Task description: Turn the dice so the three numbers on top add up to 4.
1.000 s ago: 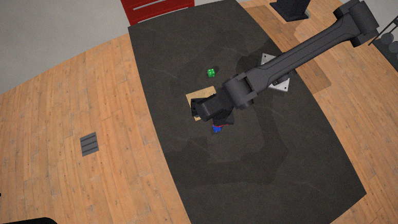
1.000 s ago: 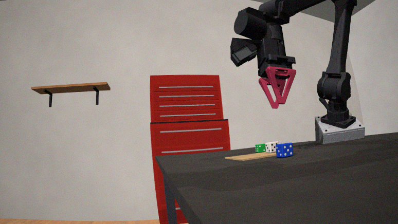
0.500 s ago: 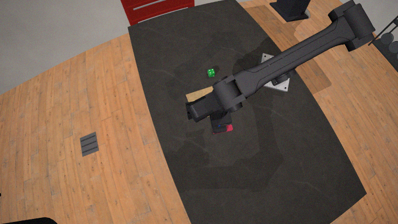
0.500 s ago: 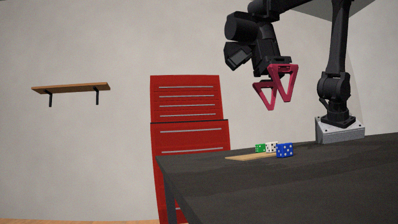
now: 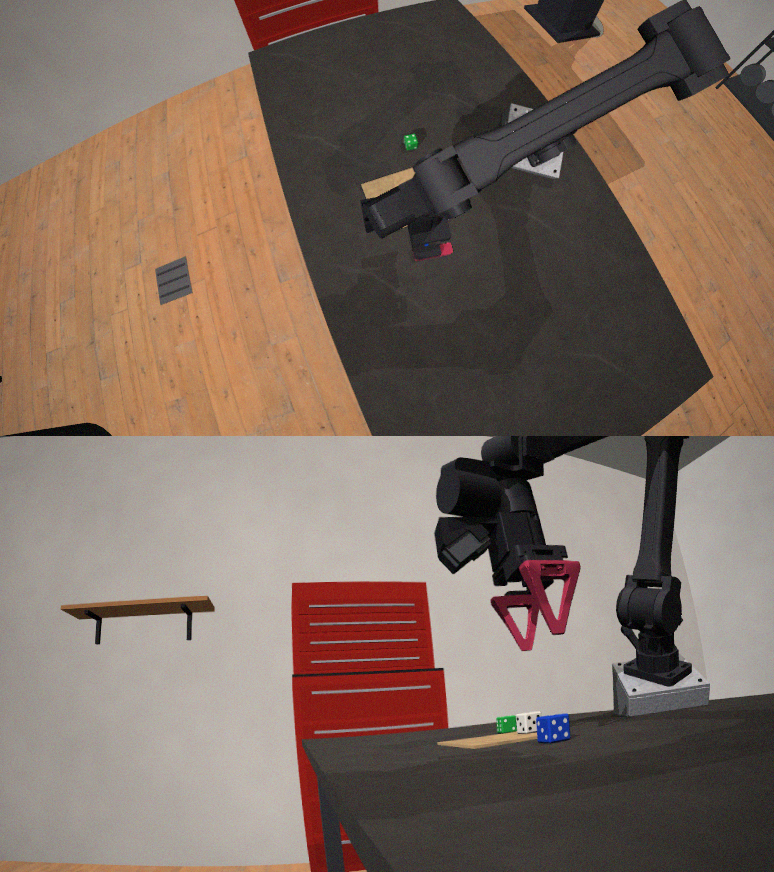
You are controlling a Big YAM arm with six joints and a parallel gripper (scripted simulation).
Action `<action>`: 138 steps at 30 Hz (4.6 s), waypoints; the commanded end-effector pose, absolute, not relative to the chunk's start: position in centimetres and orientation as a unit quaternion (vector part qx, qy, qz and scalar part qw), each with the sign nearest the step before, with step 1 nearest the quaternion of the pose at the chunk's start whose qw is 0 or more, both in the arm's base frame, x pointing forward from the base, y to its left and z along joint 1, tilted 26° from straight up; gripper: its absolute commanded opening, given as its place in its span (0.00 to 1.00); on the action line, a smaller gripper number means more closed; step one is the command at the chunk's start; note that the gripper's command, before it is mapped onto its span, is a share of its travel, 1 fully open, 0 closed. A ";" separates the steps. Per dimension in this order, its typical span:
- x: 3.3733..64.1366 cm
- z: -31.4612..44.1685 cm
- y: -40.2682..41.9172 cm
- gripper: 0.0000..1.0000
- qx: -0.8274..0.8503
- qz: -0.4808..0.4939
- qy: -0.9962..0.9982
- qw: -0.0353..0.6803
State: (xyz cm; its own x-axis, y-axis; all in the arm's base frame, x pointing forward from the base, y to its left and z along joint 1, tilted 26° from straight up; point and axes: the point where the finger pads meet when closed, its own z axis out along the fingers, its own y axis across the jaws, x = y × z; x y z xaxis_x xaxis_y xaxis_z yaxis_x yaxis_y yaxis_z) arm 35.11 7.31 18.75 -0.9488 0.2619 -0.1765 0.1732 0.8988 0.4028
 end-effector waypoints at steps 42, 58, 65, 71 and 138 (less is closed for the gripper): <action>35.7 18.4 8.1 0.45 0.049 0.187 0.969 0.153; 35.7 18.4 8.1 0.45 0.049 0.187 0.969 0.153; 35.7 18.4 8.1 0.45 0.049 0.187 0.969 0.153; 35.7 18.1 8.2 0.45 0.049 0.187 0.969 0.154; 36.9 12.2 10.0 0.45 0.056 0.186 0.971 0.136</action>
State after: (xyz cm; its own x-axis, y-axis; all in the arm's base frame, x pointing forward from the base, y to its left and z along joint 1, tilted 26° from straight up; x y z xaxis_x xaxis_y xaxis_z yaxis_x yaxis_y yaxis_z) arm 36.81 9.95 12.16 -0.9595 0.1547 -0.2354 0.0565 0.9244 0.3771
